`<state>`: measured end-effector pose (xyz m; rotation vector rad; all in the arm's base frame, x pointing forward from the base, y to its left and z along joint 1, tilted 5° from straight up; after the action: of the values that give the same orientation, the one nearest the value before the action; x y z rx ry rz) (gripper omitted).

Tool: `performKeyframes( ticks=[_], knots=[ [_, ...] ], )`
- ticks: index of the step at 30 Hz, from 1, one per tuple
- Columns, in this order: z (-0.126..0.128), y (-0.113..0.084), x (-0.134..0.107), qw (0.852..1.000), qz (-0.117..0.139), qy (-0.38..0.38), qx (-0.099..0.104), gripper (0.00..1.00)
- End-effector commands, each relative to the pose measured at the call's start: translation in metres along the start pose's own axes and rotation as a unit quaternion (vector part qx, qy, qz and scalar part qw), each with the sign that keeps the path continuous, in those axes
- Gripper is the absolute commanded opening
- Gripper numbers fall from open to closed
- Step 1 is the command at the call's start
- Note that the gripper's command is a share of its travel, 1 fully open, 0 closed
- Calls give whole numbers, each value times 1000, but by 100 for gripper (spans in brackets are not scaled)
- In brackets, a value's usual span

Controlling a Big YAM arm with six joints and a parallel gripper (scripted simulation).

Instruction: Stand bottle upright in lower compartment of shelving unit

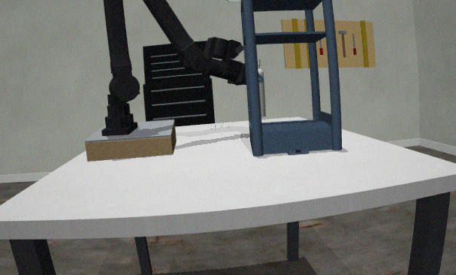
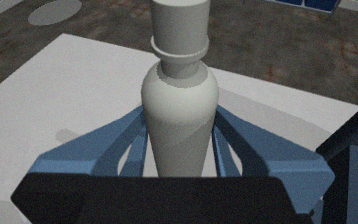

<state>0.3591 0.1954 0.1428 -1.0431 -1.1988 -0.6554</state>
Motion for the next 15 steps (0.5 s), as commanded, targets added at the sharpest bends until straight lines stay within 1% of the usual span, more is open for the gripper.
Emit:
performKeyframes(
  ticks=[1, 3, 10, 12, 15],
  knots=[
    [8, -12, 15, 1000, -14, 3, 7, 26],
    [8, -12, 15, 1000, -14, 3, 7, 26],
    [8, -34, 19, 1000, -14, 3, 7, 26],
    [8, -38, 20, 1000, -14, 3, 7, 26],
    [9, -40, 26, 1000, -19, 3, 8, 26]
  ],
)
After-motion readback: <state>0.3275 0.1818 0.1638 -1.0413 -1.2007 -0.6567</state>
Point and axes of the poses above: the point where the finger pads meet when closed, its own y axis out along the fingers, its own z axis across the jaws, x = y × z, the point moved 9 cm from there along -y, back along the fingers, and after that the axes turned 6 degrees about y, right-handed, at the moved point
